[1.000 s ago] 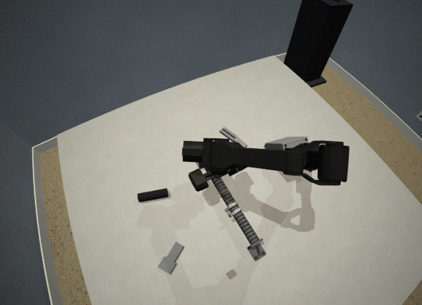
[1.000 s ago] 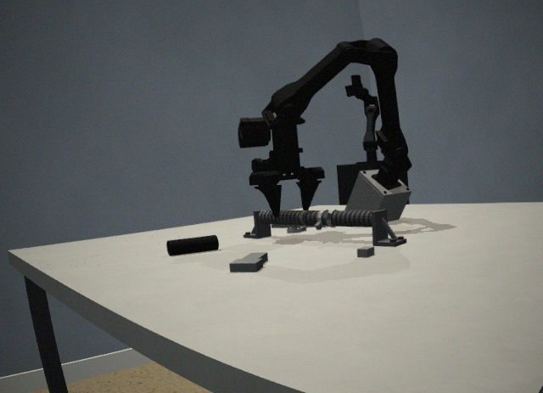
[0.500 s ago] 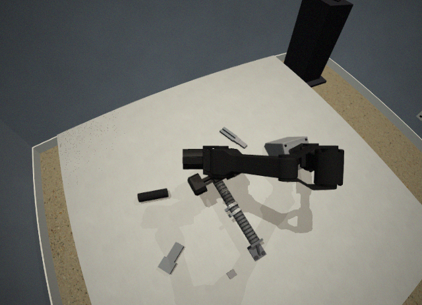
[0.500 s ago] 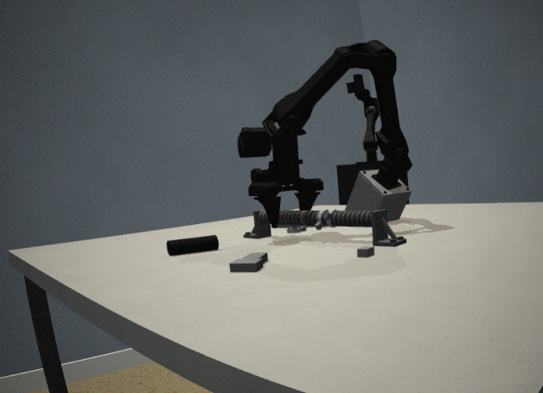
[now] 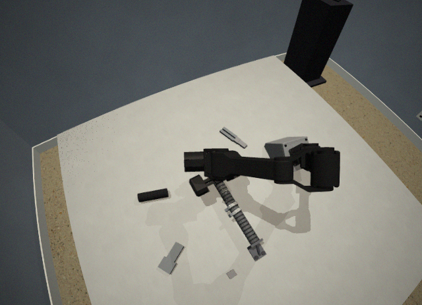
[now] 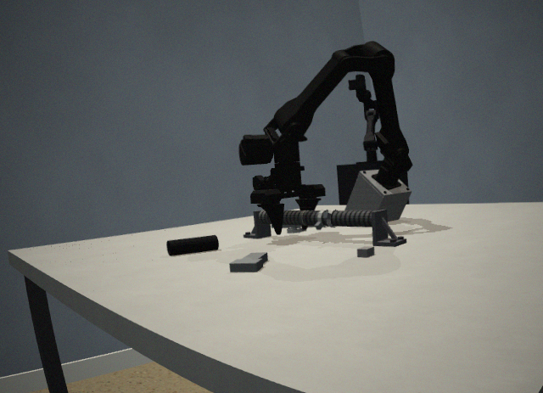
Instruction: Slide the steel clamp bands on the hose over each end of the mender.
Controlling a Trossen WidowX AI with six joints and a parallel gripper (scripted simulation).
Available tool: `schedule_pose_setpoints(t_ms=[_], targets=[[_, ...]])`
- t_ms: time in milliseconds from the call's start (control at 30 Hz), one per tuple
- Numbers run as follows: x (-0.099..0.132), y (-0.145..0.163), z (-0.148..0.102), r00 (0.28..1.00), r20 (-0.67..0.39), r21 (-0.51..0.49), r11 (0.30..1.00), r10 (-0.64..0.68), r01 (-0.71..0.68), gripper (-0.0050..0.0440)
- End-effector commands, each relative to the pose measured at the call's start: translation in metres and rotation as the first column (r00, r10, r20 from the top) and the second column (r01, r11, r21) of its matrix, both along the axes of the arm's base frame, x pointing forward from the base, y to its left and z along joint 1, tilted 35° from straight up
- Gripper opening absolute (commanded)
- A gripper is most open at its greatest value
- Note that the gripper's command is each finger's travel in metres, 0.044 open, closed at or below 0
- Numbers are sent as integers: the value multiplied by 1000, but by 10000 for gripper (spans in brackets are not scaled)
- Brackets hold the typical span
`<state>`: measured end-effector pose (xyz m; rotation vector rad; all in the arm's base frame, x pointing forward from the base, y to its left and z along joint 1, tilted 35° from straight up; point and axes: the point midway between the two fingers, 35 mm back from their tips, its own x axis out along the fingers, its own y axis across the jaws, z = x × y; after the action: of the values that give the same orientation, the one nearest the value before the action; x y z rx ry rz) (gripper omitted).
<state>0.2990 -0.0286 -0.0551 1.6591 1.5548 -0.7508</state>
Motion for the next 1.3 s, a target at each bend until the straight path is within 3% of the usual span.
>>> schedule_pose_setpoints(t_ms=[0, 167, 867, 1267], targets=[[-1, 1, -2, 1000, -6, 7, 1000, -3, 3, 320], [-1, 1, -2, 1000, -6, 7, 1000, -3, 3, 200], [-1, 1, -2, 1000, -6, 7, 1000, -3, 3, 137], [-1, 1, -2, 1000, -6, 7, 1000, -3, 3, 57]])
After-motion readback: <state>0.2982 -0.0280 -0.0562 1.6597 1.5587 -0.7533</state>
